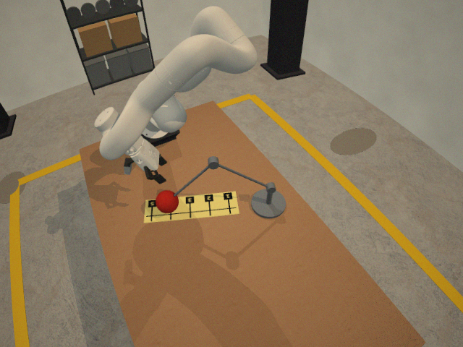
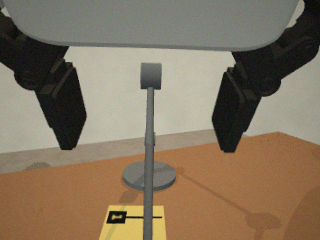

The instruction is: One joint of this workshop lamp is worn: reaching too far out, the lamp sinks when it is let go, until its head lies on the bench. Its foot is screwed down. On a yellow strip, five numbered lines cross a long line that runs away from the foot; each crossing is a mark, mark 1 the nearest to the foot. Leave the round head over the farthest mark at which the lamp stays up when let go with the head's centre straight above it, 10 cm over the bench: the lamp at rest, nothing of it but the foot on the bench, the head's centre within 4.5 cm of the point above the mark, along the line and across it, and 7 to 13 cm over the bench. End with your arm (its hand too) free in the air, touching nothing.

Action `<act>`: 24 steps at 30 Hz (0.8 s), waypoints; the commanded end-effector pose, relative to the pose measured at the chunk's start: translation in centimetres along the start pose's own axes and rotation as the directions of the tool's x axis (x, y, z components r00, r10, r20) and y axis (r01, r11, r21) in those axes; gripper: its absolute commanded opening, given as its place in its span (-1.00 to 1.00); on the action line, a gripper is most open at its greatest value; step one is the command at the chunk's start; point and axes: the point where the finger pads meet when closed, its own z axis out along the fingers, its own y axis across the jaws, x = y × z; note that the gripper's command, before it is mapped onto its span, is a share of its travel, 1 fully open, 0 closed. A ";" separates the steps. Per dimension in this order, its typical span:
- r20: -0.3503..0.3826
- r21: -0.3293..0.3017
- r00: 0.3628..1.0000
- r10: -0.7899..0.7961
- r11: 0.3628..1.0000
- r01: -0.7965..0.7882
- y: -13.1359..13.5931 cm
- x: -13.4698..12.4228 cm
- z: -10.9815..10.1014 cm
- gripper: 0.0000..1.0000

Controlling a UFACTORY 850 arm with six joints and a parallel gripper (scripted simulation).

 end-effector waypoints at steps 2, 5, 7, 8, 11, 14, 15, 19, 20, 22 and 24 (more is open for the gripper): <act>0.000 0.000 1.000 -0.001 1.000 0.001 0.0 0.0 0.0 1.00; 0.000 0.000 1.000 -0.001 1.000 0.001 0.0 0.0 0.0 1.00; 0.000 0.000 1.000 -0.001 1.000 0.001 0.0 0.0 0.0 1.00; 0.000 0.000 1.000 -0.001 1.000 0.001 0.0 0.0 0.0 1.00; 0.000 0.000 1.000 -0.001 1.000 0.001 0.0 0.0 0.0 1.00; 0.000 0.000 1.000 -0.001 1.000 0.001 0.0 0.0 0.0 1.00; 0.000 0.000 1.000 -0.001 1.000 0.001 0.0 0.0 0.0 1.00; 0.000 0.000 1.000 -0.001 1.000 0.001 0.0 0.0 0.0 1.00; 0.000 0.000 1.000 -0.001 1.000 0.001 0.0 0.0 0.0 1.00; -0.015 0.000 1.000 -0.001 1.000 0.001 0.0 -0.2 0.1 1.00; -0.029 0.000 1.000 -0.001 1.000 0.001 0.0 -0.5 0.3 1.00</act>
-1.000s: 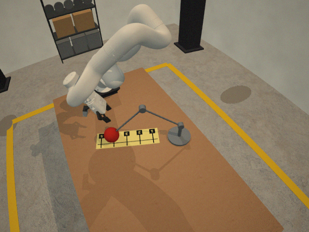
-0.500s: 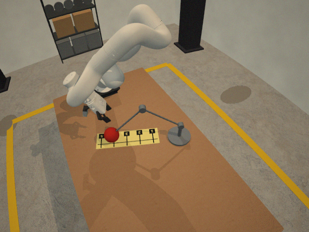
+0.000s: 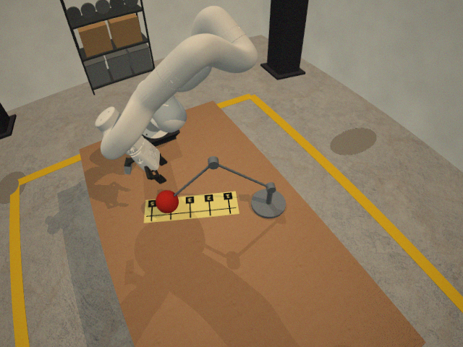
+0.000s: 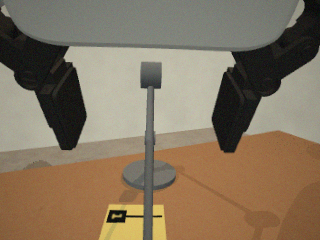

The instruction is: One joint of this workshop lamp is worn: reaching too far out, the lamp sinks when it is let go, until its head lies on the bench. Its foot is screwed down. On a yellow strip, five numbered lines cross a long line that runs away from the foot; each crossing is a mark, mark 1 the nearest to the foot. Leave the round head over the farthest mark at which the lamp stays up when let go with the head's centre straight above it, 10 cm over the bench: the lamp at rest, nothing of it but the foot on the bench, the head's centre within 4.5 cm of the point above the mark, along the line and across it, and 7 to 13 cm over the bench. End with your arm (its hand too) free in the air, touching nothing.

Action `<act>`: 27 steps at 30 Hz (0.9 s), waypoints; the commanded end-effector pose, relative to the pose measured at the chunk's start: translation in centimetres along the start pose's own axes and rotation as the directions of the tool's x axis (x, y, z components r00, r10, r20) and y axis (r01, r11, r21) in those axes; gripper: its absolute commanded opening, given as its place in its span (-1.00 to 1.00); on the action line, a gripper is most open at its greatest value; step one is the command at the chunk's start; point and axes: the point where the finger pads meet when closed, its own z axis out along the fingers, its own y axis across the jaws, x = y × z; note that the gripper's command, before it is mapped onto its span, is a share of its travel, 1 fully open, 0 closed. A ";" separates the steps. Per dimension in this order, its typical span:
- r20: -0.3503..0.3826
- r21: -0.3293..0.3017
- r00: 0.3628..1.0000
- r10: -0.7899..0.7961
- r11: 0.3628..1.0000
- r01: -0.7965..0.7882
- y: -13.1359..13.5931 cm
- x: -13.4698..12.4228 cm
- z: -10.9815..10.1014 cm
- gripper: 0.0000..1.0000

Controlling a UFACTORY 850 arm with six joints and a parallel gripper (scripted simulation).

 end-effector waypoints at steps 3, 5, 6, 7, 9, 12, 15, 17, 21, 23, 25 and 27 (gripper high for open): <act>-0.044 0.000 0.999 -0.001 1.000 0.001 0.0 -0.7 0.4 1.00; -0.059 0.000 0.998 -0.001 1.000 0.001 0.0 -0.9 0.6 1.00; -0.066 0.001 0.998 -0.001 1.000 0.001 0.0 -1.0 0.6 1.00; -0.073 0.001 0.997 -0.001 1.000 0.001 0.0 -1.1 0.7 1.00; -0.088 0.001 0.996 -0.001 1.000 0.001 0.0 -1.4 0.8 1.00; -0.102 0.001 0.995 -0.001 1.000 0.001 0.0 -1.6 1.0 1.00; -0.100 0.001 0.995 -0.001 1.000 0.001 0.0 -1.5 1.5 1.00; -0.098 0.001 0.995 -0.001 1.000 0.001 0.0 -1.4 2.0 1.00; -0.094 0.002 0.996 -0.002 1.000 0.002 0.0 -1.3 3.0 1.00; -0.092 0.002 0.996 -0.002 1.000 0.002 0.0 -1.2 3.5 1.00; -0.090 0.002 0.996 -0.002 1.000 0.002 0.0 -1.1 4.1 1.00; -0.088 0.003 0.996 -0.002 1.000 0.003 0.0 -1.0 4.6 1.00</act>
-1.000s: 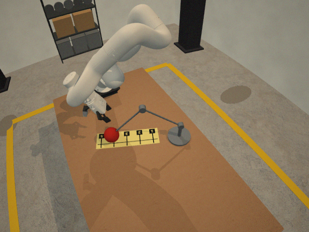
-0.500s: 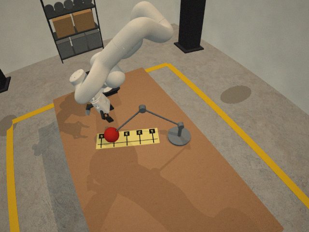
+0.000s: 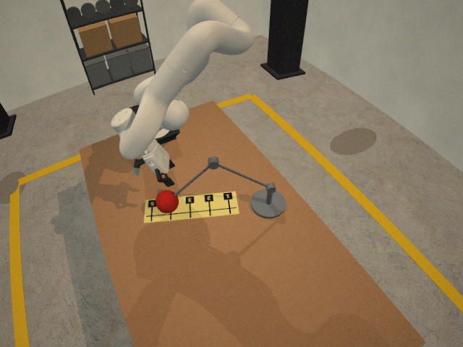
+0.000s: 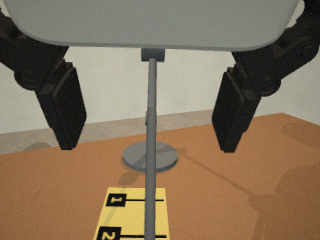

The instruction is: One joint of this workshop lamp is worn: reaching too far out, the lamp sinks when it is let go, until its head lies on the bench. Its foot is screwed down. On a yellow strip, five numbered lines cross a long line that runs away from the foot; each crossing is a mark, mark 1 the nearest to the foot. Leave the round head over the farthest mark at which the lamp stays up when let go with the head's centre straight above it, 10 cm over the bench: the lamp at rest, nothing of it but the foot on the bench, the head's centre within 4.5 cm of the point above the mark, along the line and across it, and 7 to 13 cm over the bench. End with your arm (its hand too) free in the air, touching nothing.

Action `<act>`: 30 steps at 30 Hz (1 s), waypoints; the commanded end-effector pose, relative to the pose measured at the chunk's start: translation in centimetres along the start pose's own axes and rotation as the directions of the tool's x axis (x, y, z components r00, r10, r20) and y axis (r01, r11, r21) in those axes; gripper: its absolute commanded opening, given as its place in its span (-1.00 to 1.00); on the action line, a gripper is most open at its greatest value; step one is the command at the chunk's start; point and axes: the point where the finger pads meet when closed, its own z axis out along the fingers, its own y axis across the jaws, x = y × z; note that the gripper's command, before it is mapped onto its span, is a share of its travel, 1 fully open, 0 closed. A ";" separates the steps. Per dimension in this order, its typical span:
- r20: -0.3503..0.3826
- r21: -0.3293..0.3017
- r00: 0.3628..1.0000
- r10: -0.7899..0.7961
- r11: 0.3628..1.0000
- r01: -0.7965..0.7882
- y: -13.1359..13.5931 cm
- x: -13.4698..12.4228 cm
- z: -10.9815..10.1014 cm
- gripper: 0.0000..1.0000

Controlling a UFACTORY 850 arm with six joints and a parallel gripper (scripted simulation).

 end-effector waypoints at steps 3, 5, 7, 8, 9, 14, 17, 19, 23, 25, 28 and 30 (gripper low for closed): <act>0.004 0.002 1.000 -0.002 1.000 0.002 -0.2 0.1 1.5 1.00; 0.003 0.001 1.000 -0.002 1.000 0.002 -0.2 0.1 2.0 1.00; 0.002 0.001 1.000 -0.002 1.000 0.002 -0.1 0.1 2.4 1.00; 0.001 0.001 1.000 -0.001 1.000 0.001 -0.1 0.1 2.6 1.00; 0.000 0.001 1.000 -0.001 1.000 0.001 -0.1 0.1 2.8 1.00; -0.003 0.000 1.000 -0.001 1.000 0.001 -0.1 0.0 3.9 1.00; -0.005 -0.001 1.000 0.000 1.000 0.000 0.0 0.0 4.5 1.00; -0.005 -0.001 1.000 0.000 1.000 0.000 0.0 0.0 4.7 1.00; -0.006 -0.001 1.000 0.000 1.000 0.000 0.0 0.0 5.4 1.00; -0.007 -0.002 1.000 0.000 1.000 0.000 0.0 0.0 5.8 1.00; -0.008 -0.002 1.000 0.001 1.000 -0.001 0.1 0.0 6.5 1.00; -0.009 -0.002 1.000 0.001 1.000 -0.001 0.1 0.0 7.0 1.00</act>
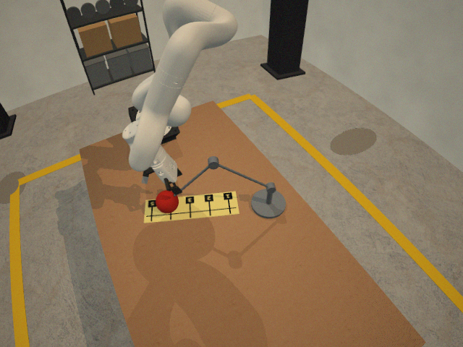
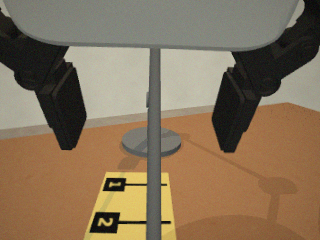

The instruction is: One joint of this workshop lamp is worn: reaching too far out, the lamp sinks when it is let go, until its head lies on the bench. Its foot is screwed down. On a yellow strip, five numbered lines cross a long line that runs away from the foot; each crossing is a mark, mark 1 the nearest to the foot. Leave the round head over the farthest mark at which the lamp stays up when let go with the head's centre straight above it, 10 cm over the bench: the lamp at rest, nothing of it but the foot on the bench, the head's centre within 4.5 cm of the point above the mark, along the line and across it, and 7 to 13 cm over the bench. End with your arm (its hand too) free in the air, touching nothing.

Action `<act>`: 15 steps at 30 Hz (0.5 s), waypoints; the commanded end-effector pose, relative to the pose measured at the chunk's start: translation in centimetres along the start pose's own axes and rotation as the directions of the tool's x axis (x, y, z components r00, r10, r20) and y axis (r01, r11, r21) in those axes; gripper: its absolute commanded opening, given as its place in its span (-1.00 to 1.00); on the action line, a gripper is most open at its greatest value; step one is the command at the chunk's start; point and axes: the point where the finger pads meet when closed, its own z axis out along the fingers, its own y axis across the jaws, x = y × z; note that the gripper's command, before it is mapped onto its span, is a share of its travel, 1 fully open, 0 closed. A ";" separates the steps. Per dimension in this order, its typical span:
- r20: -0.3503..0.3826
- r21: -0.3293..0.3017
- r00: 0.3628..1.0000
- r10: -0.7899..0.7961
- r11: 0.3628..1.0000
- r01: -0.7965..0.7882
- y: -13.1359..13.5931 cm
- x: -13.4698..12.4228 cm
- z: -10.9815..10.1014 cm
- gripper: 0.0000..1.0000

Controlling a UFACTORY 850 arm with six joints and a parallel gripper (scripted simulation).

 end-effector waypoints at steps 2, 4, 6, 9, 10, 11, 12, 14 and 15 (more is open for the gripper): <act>-0.002 0.002 1.000 -0.001 1.000 0.001 -0.1 0.0 1.6 1.00; -0.003 0.002 1.000 -0.001 1.000 0.001 -0.1 0.0 2.0 1.00; -0.003 0.002 1.000 -0.001 1.000 0.001 -0.1 0.0 2.2 1.00; -0.003 0.002 1.000 -0.001 1.000 0.001 -0.1 0.0 2.4 1.00; -0.003 0.002 1.000 -0.001 1.000 0.001 -0.1 0.0 2.6 1.00; -0.003 0.002 1.000 -0.001 1.000 0.001 -0.2 0.0 2.7 1.00; -0.003 0.002 1.000 -0.001 1.000 0.001 -0.2 0.0 2.8 1.00; -0.004 0.003 1.000 -0.002 1.000 0.002 -0.2 0.0 3.0 1.00; -0.004 0.003 1.000 -0.002 1.000 0.002 -0.2 0.0 3.1 1.00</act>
